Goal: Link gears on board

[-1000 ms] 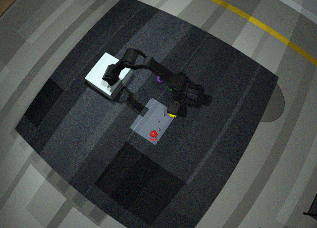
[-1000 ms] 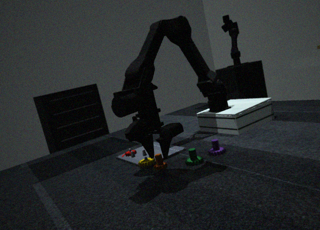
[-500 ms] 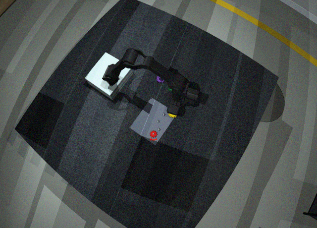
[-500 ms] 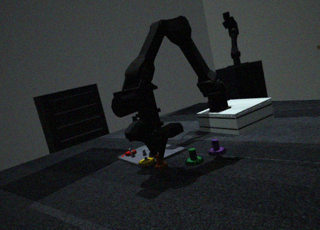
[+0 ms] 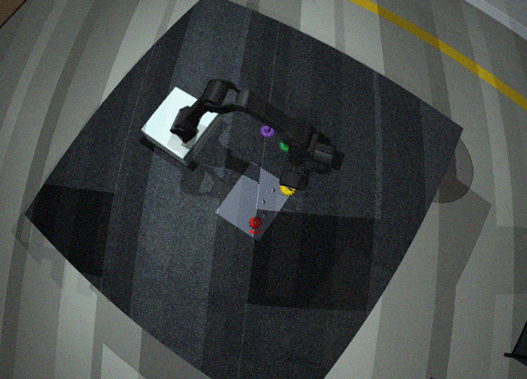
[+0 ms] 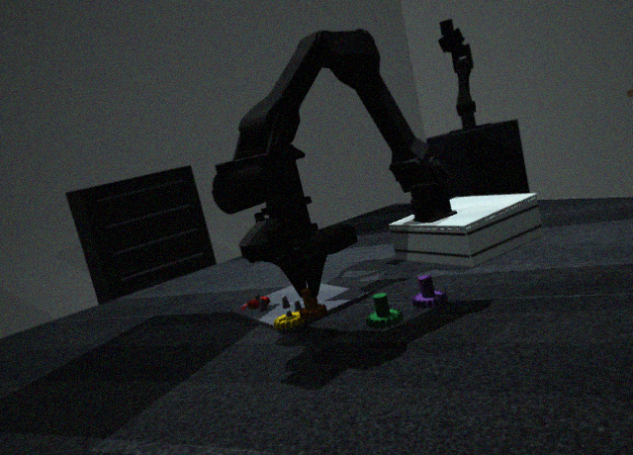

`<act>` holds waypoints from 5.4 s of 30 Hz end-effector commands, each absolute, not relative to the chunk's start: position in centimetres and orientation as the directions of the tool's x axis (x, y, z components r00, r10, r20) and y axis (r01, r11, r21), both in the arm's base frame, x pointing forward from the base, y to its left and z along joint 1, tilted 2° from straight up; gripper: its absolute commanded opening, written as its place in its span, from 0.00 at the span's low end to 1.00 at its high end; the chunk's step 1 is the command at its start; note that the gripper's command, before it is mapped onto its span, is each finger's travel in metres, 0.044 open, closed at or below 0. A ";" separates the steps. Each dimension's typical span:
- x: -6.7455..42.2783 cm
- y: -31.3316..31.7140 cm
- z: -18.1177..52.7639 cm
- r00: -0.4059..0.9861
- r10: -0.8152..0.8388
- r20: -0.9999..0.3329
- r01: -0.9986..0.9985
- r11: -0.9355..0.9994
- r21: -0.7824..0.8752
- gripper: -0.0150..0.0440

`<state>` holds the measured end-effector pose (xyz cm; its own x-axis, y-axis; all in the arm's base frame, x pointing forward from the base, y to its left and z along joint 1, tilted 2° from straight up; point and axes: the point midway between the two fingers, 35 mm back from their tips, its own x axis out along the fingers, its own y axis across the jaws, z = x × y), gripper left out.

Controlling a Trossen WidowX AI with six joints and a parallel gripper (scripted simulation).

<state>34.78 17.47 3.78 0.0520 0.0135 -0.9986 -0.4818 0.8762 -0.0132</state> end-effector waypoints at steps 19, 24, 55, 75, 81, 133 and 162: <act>34.8 17.9 10.1 0.067 0.017 -0.998 -0.482 0.876 -0.017 0.25; 34.7 17.9 11.5 0.067 0.017 -0.998 -0.482 0.876 -0.017 0.25; 35.3 14.9 13.8 0.067 0.014 -0.998 -0.482 0.876 -0.020 0.25; 37.1 9.5 11.3 0.065 0.005 -0.998 -0.479 0.877 -0.027 0.25; 37.5 7.9 10.5 0.066 0.004 -0.998 -0.480 0.877 -0.028 0.25; 37.9 -0.3 7.2 0.069 0.000 -0.998 -0.482 0.876 -0.034 0.25; 38.1 -0.3 3.7 0.069 0.000 -0.998 -0.528 0.848 -0.037 0.25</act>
